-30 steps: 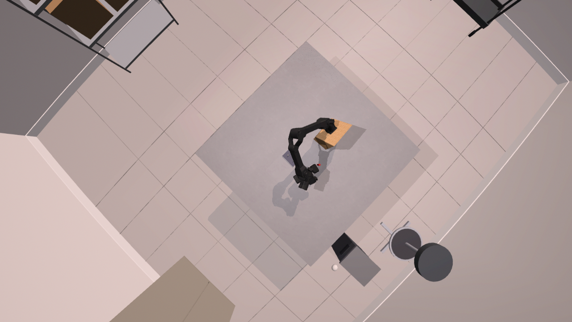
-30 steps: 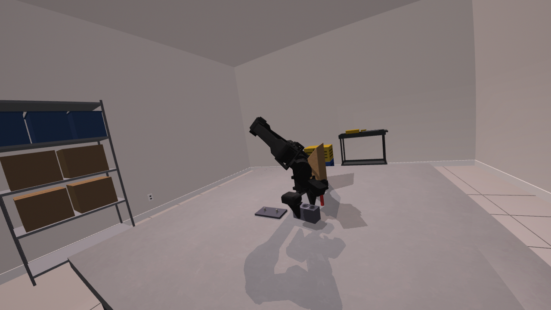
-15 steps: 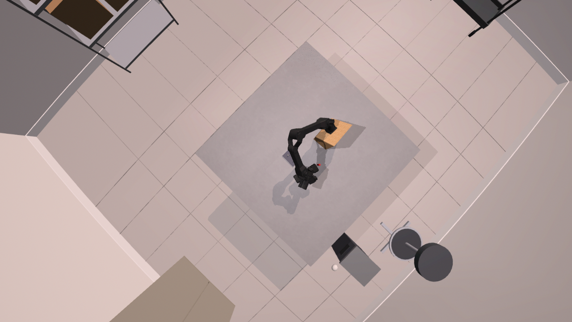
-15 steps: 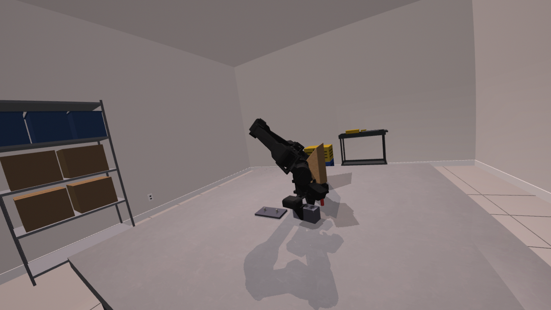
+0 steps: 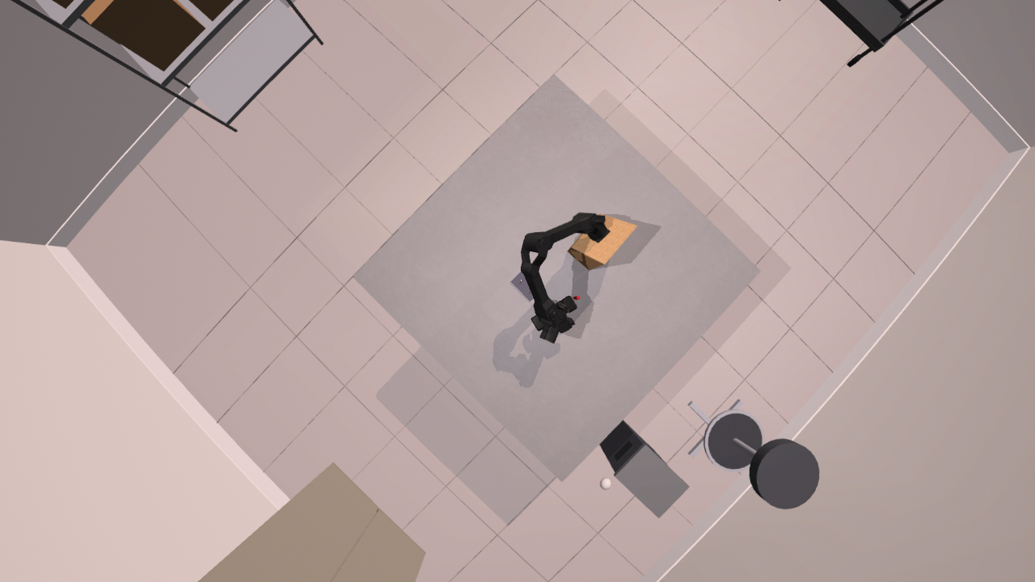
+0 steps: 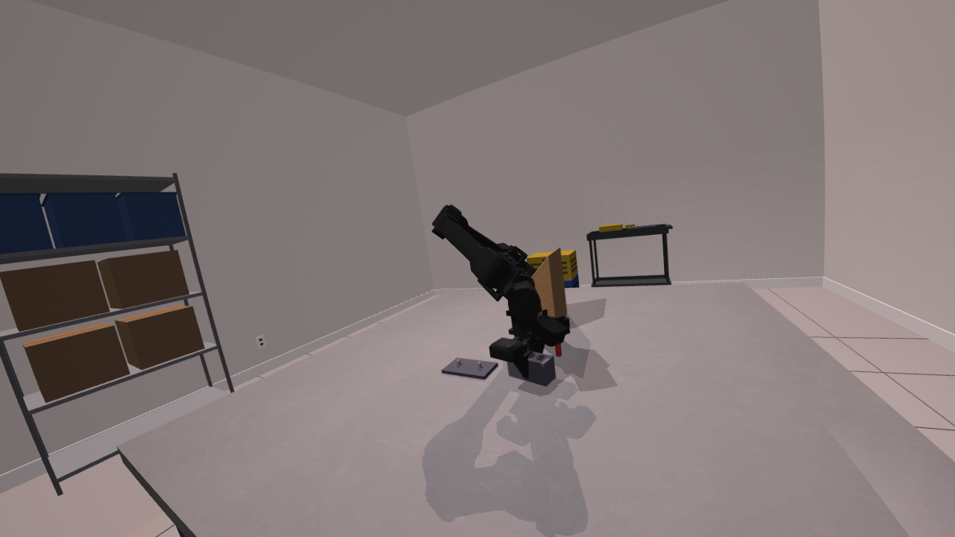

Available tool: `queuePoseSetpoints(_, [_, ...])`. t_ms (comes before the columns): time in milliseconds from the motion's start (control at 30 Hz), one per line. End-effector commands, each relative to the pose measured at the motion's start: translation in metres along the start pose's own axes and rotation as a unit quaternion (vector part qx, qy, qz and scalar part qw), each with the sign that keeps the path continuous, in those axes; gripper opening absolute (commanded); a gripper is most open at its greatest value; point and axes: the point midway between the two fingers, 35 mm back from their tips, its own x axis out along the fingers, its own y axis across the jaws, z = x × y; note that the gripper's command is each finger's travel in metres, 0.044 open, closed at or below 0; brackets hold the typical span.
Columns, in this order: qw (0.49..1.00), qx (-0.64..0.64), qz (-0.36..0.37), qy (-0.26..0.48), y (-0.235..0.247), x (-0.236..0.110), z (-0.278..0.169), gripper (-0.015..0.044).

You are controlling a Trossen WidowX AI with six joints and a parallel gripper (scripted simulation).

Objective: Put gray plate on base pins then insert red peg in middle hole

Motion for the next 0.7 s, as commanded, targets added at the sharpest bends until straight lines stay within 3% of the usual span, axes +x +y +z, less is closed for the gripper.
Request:
queuePoseSetpoints(0, [1.0, 0.002, -0.002, -0.001, -0.002, -0.01, 0.001, 0.0])
queuePoseSetpoints(667, [1.0, 0.001, -0.001, -0.005, -0.002, -0.071, 0.004, 0.0])
